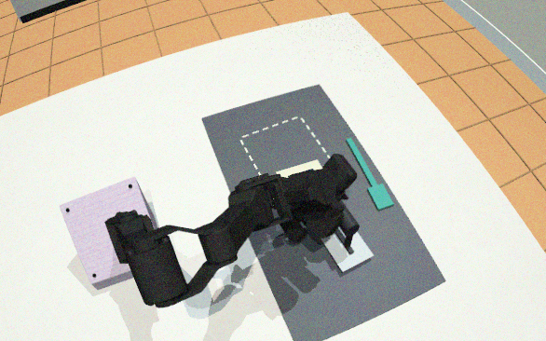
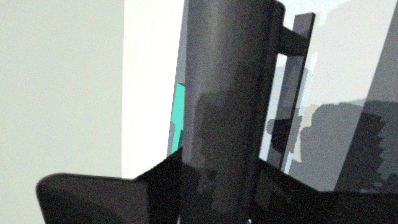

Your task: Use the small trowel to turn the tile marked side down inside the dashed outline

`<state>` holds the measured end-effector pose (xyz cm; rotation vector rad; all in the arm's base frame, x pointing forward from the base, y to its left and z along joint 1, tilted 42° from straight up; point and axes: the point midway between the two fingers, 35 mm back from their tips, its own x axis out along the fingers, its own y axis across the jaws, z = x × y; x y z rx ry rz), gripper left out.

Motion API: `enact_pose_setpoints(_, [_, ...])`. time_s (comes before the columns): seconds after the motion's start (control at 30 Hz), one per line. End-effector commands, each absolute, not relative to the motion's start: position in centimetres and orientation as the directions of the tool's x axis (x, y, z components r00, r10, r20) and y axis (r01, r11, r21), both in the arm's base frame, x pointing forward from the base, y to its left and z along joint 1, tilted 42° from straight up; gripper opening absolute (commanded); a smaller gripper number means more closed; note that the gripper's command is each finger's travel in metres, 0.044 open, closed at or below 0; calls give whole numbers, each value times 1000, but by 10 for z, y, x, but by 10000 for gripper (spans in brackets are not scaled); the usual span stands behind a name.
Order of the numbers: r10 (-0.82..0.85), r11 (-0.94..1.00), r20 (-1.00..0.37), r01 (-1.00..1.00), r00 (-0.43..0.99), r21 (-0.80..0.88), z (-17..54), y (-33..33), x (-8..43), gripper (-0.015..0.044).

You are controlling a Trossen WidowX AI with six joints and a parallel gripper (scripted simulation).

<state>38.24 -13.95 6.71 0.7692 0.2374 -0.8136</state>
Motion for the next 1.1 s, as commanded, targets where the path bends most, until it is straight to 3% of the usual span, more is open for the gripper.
enact_pose_setpoints(0.0, [-539,426,-471,709,698,563,76,-136,387,0])
enact_pose_setpoints(1.07, [-532,417,-478,708,699,571,87,-89,394,0])
